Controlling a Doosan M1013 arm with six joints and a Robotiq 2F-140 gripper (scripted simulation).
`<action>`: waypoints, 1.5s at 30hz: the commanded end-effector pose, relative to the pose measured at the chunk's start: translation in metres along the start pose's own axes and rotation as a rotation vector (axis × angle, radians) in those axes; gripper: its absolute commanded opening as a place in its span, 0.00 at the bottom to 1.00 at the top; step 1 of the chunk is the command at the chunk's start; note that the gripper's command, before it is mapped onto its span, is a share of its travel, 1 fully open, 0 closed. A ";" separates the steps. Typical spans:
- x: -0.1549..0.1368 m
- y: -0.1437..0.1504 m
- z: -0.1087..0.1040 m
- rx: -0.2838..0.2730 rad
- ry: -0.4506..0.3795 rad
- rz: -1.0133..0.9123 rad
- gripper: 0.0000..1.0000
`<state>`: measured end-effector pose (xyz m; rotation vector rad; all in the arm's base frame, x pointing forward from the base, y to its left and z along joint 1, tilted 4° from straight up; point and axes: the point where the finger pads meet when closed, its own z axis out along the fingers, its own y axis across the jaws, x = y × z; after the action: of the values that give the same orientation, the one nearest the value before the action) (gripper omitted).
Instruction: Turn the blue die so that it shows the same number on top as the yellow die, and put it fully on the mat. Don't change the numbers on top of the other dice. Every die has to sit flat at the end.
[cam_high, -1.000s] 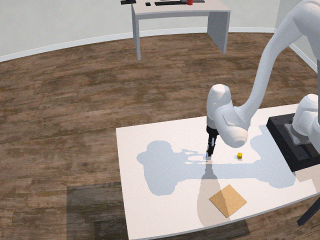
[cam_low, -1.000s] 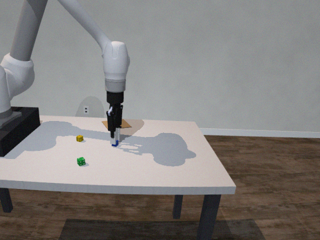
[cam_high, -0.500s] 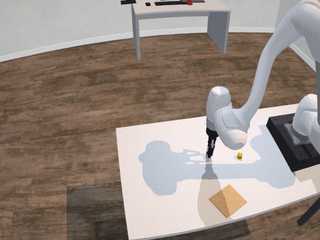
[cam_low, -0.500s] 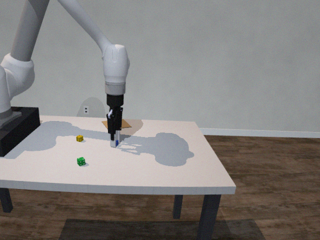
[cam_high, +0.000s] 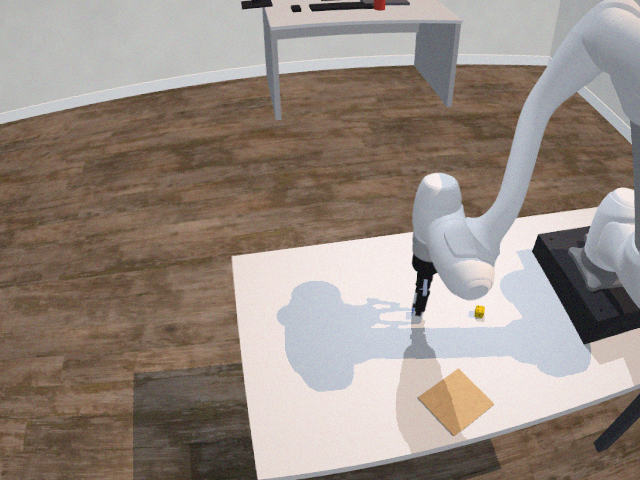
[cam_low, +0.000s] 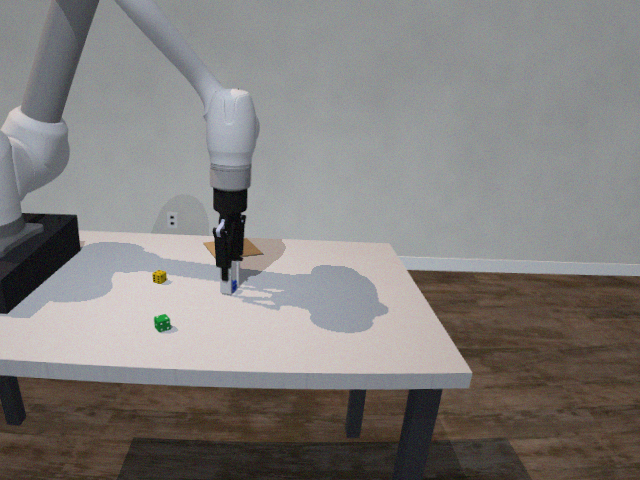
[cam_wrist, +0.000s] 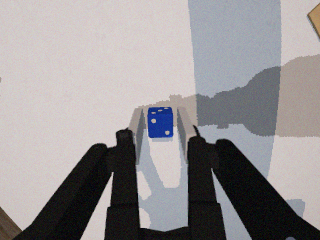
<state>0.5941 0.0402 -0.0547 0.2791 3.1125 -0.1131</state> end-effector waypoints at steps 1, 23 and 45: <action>0.000 -0.003 0.002 0.003 0.000 0.002 0.32; 0.000 -0.003 0.002 0.003 0.000 0.002 0.21; 0.000 -0.003 0.002 0.003 0.000 0.002 0.21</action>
<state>0.5941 0.0401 -0.0547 0.2790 3.1126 -0.1133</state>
